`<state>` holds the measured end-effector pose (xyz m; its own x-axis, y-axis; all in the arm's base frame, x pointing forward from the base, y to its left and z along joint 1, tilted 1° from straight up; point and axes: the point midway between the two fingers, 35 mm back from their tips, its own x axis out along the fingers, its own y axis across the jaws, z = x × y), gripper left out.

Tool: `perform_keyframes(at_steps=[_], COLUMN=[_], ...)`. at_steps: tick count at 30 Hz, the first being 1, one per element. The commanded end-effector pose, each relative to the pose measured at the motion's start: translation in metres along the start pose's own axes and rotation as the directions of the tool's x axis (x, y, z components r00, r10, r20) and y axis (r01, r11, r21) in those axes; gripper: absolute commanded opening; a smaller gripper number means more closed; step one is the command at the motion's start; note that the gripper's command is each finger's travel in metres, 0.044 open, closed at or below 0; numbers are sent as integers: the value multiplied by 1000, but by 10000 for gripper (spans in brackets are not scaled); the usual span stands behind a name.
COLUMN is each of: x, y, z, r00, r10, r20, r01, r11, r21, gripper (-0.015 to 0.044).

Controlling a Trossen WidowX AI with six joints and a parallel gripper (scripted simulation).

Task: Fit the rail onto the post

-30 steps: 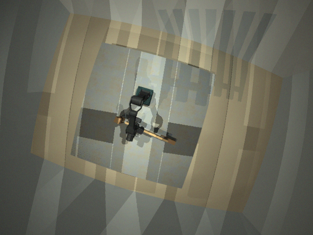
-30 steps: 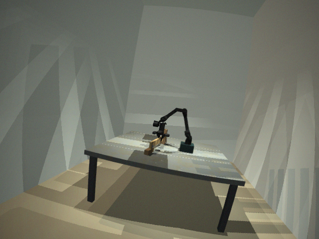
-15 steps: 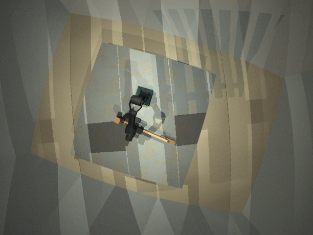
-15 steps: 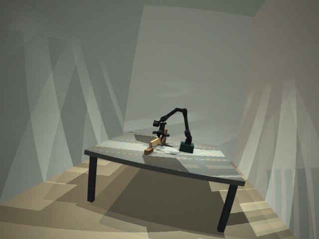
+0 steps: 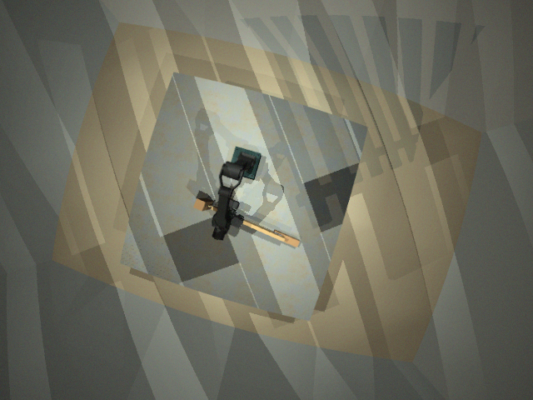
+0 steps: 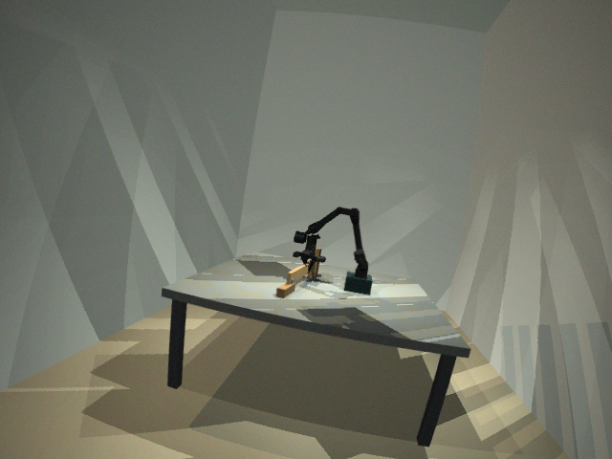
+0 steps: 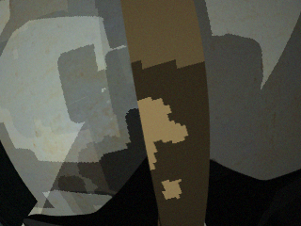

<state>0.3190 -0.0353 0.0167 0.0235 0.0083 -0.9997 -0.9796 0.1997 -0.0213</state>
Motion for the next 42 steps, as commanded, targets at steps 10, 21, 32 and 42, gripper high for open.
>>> perform_keyframes(at_steps=[10, 21, 32, 42], x=[1, 1, 0, -1], y=[-1, -1, -1, -1], z=[-5, -8, -11, -14], r00=[1000, 1000, 1000, 1000], r10=[-3, -3, -3, -3], r20=[1, 0, 0, 0], r01=[3, 3, 3, 3], r11=[1000, 1000, 1000, 1000], r21=[-3, -3, -3, -3], gripper=[0, 0, 0, 0])
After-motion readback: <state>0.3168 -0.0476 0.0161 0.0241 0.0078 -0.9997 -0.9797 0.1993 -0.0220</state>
